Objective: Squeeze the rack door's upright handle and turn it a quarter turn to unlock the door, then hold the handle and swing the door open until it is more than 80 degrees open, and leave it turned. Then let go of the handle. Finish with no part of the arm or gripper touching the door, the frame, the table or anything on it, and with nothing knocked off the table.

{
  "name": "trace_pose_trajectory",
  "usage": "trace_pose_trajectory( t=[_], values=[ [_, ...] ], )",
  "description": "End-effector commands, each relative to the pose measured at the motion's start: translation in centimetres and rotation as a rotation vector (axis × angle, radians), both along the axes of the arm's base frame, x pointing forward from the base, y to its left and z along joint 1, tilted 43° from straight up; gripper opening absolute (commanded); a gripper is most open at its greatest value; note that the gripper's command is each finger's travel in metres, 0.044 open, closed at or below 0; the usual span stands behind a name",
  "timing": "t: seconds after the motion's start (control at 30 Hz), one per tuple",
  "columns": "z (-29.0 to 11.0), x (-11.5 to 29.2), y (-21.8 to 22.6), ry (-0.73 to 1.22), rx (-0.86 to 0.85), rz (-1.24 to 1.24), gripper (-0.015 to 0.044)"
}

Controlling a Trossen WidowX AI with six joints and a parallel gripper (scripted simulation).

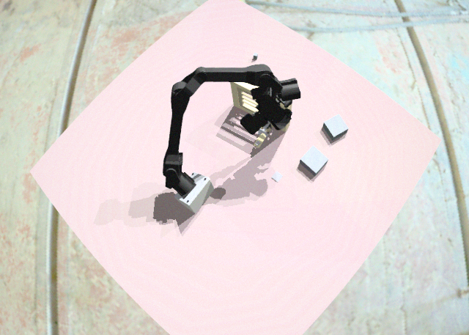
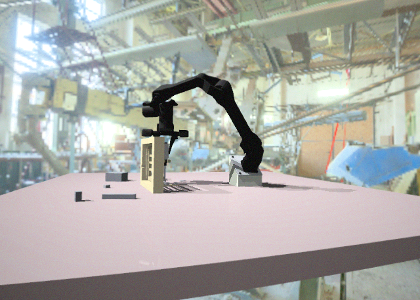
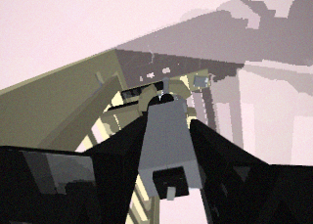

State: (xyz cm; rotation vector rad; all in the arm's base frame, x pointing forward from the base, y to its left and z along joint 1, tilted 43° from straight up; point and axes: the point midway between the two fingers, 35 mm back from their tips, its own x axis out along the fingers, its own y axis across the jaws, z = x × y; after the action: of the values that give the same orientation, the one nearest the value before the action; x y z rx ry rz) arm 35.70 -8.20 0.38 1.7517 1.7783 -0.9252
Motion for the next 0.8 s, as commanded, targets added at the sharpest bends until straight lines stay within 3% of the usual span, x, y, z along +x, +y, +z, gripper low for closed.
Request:
trace_pose_trajectory(
  t=[0.0,0.03,0.37,0.77],
  values=[
    [0.05,0.02,0.16,0.020,0.004,-0.022,0.0021],
    [0.05,0.02,0.16,0.020,0.004,-0.022,0.0021],
    [0.05,0.02,0.16,0.020,0.004,-0.022,0.0283],
    [0.05,0.02,0.16,-0.295,0.037,0.324,0.0293]
  ],
)
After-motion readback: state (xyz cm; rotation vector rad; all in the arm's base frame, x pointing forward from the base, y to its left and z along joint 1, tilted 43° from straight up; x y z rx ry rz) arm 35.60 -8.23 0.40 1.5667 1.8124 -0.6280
